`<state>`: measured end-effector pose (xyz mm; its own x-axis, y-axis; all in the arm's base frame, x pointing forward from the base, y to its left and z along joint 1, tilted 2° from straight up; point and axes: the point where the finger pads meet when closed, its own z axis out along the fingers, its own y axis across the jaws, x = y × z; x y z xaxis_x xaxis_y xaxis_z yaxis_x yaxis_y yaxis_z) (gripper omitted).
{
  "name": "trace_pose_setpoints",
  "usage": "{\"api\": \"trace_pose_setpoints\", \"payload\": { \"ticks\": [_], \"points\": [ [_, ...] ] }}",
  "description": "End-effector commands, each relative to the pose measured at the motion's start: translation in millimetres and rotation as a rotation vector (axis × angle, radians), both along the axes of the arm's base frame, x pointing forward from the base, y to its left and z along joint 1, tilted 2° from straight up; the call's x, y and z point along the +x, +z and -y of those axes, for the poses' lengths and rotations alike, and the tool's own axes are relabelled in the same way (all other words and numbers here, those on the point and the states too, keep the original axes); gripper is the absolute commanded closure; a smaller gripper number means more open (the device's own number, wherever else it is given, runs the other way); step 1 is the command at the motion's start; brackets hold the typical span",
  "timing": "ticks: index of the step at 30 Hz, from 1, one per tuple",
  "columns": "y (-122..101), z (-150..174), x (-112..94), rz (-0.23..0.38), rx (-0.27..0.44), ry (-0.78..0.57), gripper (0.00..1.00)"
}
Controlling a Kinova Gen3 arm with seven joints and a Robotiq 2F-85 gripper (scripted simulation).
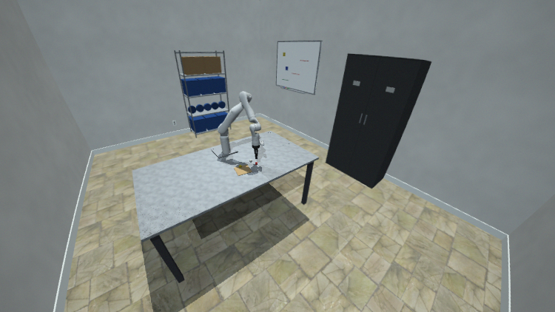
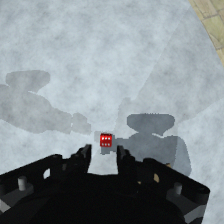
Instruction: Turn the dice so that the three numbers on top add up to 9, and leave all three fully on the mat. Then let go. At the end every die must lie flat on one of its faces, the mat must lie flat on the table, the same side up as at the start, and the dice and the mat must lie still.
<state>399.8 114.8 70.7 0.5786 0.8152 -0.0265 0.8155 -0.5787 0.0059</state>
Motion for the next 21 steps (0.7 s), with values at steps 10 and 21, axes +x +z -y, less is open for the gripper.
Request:
{"api": "trace_pose_setpoints", "payload": {
  "ticks": [10, 21],
  "points": [
    [-12.5, 1.4, -0.2, -0.001, -0.001, -0.002, 0.65],
    [-30.0, 2.0, -0.1, -0.001, -0.001, -0.002, 0.65]
  ]
}}
